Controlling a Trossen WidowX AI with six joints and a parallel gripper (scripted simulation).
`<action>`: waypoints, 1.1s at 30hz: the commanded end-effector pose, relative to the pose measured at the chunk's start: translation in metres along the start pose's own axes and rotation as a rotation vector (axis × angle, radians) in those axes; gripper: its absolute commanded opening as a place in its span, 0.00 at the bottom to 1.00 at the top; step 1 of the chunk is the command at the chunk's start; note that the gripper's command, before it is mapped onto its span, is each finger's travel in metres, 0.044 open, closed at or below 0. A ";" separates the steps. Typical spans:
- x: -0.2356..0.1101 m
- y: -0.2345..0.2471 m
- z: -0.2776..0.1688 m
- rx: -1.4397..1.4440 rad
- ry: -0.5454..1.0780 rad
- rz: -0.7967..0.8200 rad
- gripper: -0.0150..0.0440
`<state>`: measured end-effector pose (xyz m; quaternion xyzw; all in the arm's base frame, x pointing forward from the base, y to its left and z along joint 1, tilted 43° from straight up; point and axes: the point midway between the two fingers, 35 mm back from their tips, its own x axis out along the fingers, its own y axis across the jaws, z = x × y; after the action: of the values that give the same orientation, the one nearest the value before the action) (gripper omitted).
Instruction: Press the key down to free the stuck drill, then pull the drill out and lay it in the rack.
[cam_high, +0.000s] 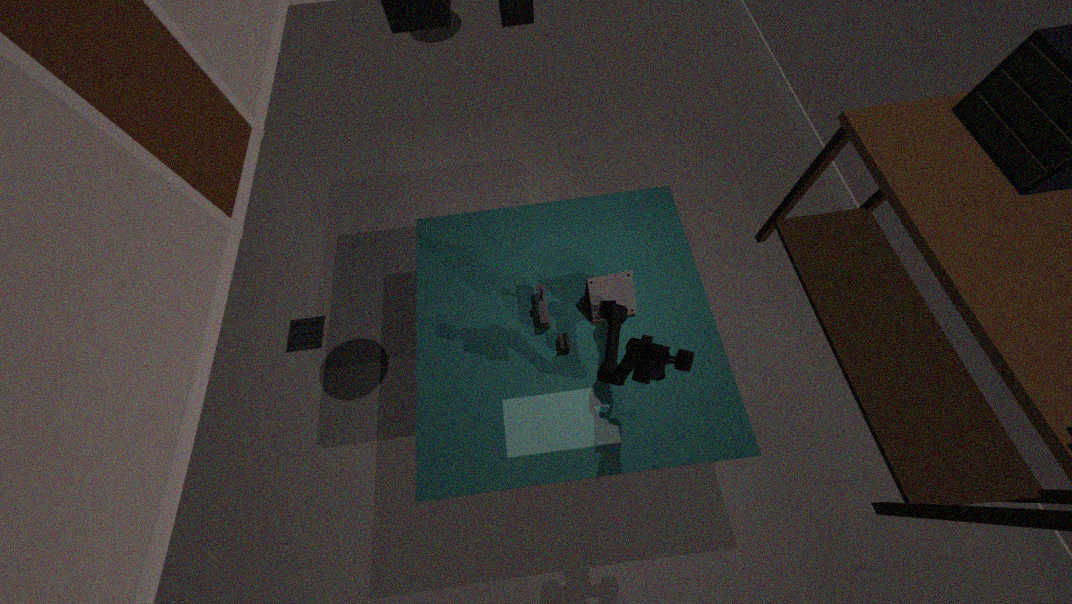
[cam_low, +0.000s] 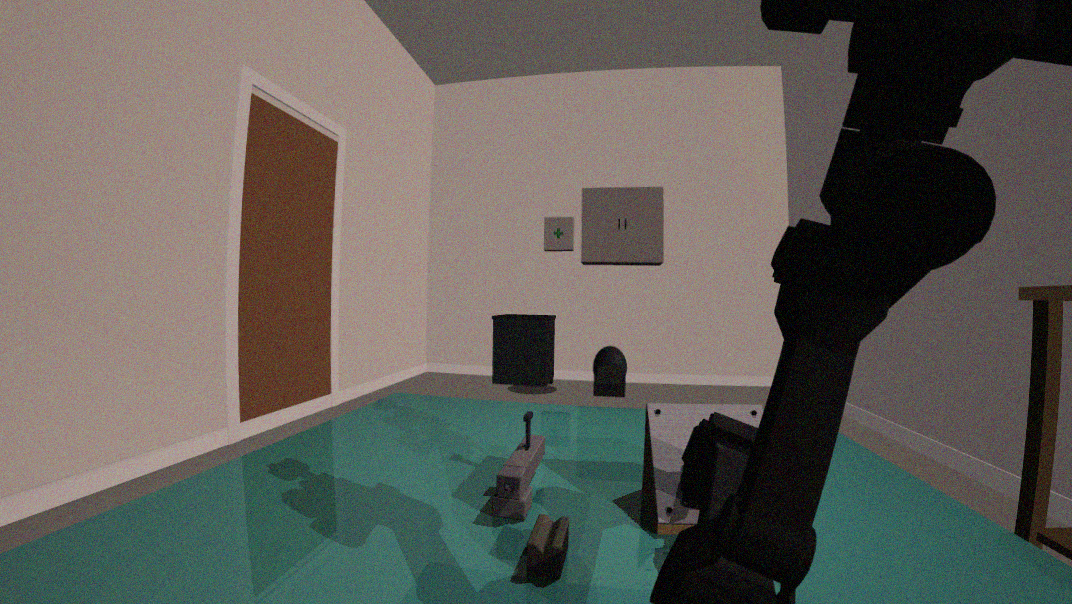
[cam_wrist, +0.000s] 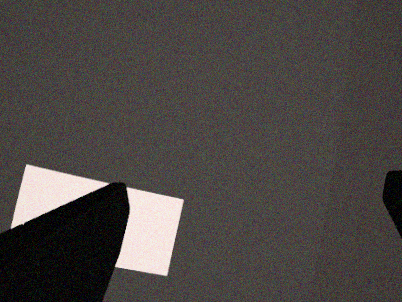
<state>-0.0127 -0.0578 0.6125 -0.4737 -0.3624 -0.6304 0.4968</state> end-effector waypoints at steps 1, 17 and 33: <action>0.000 0.000 0.000 0.000 0.000 0.000 0.89; 0.008 0.024 -0.099 0.113 0.299 0.081 0.25; -0.076 0.169 -0.283 0.193 0.953 0.559 0.25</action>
<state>0.0610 -0.3204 0.4839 -0.1921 -0.0656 -0.6144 0.7625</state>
